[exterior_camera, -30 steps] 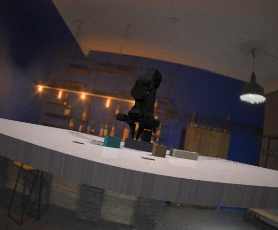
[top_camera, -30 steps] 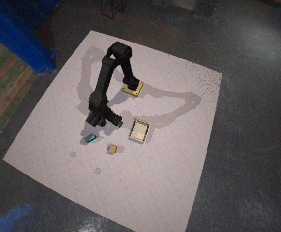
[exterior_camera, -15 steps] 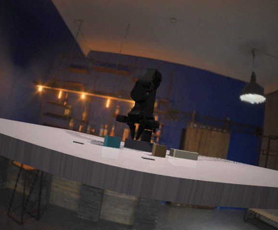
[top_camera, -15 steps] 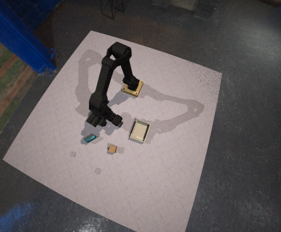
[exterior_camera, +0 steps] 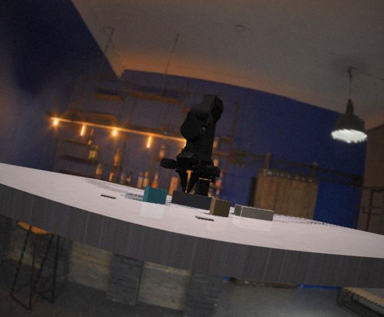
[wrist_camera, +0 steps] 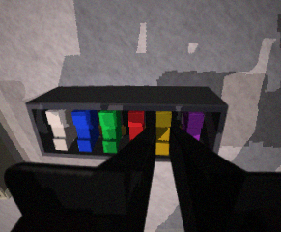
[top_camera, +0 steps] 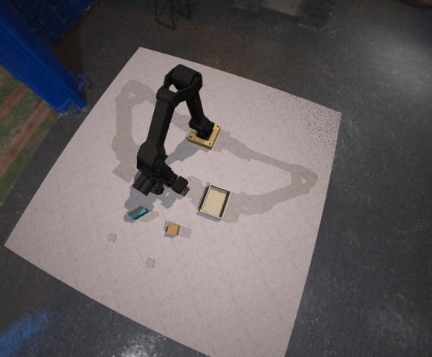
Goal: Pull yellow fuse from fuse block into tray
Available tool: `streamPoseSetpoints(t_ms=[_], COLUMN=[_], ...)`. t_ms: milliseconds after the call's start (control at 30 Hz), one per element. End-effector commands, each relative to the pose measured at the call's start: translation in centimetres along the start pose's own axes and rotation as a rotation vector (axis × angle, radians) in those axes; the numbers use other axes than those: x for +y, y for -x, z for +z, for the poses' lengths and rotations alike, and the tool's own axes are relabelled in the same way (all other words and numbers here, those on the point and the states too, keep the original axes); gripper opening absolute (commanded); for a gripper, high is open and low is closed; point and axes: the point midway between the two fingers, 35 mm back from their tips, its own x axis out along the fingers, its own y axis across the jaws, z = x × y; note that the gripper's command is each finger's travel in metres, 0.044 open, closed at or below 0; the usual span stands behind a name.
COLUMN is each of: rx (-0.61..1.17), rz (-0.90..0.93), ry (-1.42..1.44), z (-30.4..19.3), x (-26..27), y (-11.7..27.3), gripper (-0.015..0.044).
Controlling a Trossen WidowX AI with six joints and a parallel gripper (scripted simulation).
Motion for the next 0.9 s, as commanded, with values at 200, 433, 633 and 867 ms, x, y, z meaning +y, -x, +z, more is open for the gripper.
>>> streamPoseSetpoints(t_ms=[200,433,633,867], rx=[0.001,0.001,0.001,0.001], rz=[-0.001,-0.001,-0.002,-0.002], ry=[0.0,0.0,0.001,0.001], z=[0.0,0.0,0.1,0.1], x=[0.0,0.0,0.0,0.0], y=[0.4,0.8,1.1,1.4], gripper=[0.0,0.0,0.0,0.0])
